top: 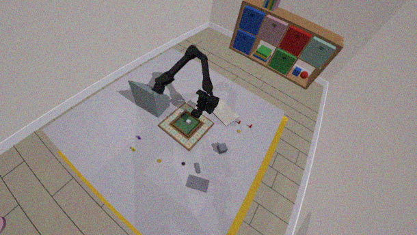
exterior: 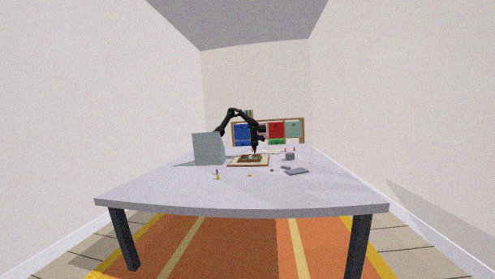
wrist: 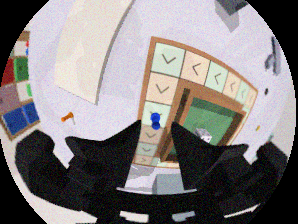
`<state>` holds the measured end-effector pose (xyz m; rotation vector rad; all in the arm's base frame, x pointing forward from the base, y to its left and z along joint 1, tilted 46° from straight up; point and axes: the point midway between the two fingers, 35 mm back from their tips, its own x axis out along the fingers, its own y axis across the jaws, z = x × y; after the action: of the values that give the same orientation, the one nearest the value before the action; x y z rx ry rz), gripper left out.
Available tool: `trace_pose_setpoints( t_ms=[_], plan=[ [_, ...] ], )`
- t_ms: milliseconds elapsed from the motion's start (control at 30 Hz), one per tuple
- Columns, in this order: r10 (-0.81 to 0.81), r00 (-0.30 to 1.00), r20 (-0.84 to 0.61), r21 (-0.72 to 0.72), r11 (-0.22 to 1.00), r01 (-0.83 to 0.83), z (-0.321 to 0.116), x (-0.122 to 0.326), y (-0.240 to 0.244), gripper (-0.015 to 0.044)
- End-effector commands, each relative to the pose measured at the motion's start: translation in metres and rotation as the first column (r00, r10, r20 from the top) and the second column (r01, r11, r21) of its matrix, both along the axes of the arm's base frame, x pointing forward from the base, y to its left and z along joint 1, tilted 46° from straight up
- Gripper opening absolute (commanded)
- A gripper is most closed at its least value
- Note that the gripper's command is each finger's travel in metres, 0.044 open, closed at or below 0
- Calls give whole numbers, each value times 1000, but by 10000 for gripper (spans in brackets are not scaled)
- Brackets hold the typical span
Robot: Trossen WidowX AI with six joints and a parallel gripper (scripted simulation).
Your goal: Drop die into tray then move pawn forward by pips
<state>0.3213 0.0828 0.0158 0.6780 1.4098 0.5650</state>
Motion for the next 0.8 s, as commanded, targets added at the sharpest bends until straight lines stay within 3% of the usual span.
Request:
trace_pose_setpoints(
  t_ms=[0,367,567,767],
  plan=[
    [3,1000,-16,6,1000,-3,-7,-4,7,200],
    [3,1000,-16,8,1000,-3,-17,-4,18,200],
    [3,1000,-16,8,1000,-3,-17,-4,18,43],
    [3,1000,-16,8,1000,-3,-17,-4,18,3]
  ],
)
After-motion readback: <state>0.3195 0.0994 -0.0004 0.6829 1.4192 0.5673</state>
